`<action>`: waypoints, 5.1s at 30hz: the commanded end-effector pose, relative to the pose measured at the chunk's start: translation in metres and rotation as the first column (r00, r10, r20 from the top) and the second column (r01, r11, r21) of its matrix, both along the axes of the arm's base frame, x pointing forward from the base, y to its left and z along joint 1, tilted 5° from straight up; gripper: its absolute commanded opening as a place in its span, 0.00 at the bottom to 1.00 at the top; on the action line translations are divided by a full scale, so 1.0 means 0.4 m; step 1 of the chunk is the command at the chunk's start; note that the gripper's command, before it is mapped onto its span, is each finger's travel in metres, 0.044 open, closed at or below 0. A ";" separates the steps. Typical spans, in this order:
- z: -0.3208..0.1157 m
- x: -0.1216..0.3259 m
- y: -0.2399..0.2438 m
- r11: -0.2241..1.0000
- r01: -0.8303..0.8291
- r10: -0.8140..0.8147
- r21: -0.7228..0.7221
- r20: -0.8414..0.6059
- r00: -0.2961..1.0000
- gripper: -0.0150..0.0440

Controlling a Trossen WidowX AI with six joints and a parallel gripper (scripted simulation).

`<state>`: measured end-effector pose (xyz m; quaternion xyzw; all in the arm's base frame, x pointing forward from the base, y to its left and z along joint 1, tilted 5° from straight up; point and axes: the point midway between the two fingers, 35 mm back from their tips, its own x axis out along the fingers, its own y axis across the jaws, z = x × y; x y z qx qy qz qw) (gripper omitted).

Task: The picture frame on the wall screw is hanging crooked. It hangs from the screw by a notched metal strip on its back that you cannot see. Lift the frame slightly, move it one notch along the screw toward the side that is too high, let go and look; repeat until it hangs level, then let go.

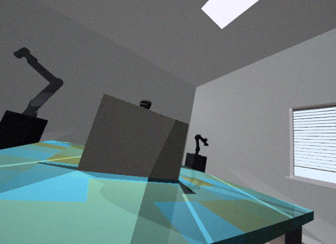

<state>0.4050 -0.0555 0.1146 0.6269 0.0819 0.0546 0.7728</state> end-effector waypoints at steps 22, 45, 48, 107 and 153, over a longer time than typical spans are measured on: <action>0.010 0.001 -0.001 1.000 0.001 -0.001 -0.001 0.018 1.000 0.25; 0.010 0.001 -0.001 1.000 0.001 -0.001 -0.001 0.018 1.000 0.25; 0.010 0.001 -0.001 1.000 0.001 -0.001 -0.001 0.018 1.000 0.25; 0.011 0.005 -0.020 1.000 0.001 -0.001 -0.002 0.018 1.000 0.25; -0.012 0.004 -0.026 0.996 0.010 -0.009 0.091 -0.010 1.000 0.25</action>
